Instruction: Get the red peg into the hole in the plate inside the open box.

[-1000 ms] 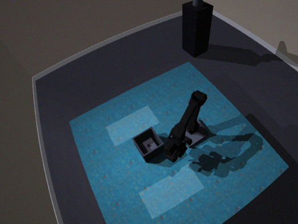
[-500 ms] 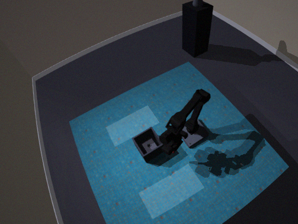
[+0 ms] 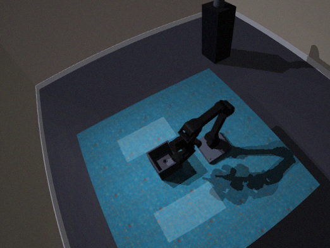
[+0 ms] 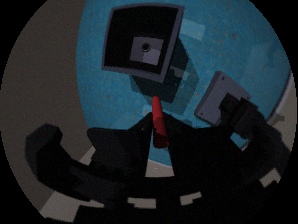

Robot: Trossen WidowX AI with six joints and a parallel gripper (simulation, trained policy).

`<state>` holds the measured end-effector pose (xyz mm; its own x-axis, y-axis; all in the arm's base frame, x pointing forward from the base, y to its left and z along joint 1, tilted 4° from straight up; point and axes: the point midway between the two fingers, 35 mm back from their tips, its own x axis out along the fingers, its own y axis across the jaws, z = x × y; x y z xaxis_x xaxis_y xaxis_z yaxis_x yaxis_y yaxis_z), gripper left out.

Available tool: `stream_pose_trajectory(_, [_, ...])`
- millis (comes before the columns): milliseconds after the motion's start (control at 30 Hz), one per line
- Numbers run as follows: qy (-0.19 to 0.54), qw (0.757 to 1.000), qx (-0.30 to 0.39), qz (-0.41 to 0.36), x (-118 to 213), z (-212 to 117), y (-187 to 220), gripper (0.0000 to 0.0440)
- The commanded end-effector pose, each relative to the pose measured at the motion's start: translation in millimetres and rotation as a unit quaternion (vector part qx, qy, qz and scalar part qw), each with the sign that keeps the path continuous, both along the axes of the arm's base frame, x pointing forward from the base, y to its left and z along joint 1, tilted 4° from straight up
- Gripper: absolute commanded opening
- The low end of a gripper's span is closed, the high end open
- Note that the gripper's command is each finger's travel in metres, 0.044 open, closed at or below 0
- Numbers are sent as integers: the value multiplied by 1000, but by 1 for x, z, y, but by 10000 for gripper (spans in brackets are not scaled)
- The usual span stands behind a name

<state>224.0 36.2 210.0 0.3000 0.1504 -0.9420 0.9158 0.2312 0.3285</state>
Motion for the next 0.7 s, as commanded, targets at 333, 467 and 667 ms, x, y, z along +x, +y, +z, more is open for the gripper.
stream_pose_trajectory(333, [21, 999, -27, -25, 17, -2, -40, 0])
stream_pose_trajectory(467, [27, 999, -29, -30, 23, -4, -50, 0])
stream_pose_trajectory(667, [34, 998, -30, -34, 31, -8, -63, 0])
